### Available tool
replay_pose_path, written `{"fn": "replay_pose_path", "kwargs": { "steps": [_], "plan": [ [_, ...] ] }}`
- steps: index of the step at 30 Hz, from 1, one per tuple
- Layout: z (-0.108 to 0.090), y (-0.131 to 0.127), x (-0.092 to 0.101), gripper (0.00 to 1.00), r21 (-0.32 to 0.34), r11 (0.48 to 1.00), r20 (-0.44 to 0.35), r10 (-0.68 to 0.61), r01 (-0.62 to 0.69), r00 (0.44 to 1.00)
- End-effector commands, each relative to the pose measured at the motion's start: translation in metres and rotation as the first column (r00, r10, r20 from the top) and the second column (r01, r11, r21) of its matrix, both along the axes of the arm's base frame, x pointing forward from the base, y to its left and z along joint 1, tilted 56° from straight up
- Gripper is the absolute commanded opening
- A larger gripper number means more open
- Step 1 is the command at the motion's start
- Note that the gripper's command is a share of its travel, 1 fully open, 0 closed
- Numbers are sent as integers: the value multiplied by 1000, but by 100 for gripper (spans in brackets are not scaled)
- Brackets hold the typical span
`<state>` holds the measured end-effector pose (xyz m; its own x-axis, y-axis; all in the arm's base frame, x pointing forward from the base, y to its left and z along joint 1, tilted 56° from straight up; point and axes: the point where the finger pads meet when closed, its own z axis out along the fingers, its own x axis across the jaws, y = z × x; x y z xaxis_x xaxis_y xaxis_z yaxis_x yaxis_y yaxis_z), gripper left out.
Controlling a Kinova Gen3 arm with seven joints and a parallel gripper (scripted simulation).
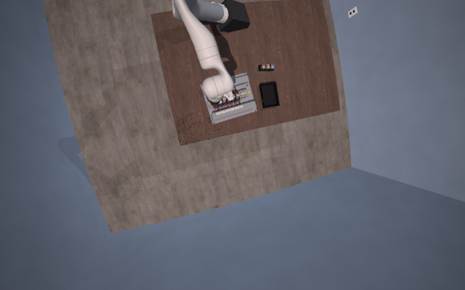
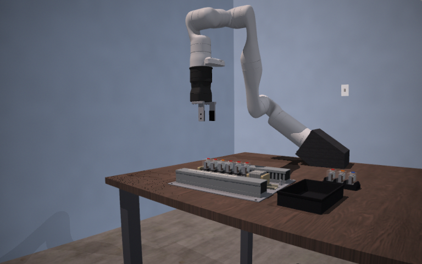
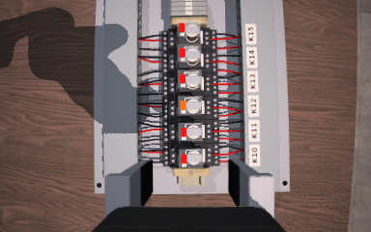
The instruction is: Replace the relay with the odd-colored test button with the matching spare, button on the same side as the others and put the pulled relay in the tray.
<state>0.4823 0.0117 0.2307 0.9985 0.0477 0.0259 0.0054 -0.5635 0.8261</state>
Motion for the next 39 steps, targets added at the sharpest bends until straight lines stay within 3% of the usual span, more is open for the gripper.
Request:
{"fn": "replay_pose_path", "kwargs": {
  "steps": [1,39],
  "plan": [
    [1,4,0,100,-1,1000,-3,3,-3,1000],
    [5,13,-1,100,-3,1000,-7,4,-4,1000]
  ]
}}
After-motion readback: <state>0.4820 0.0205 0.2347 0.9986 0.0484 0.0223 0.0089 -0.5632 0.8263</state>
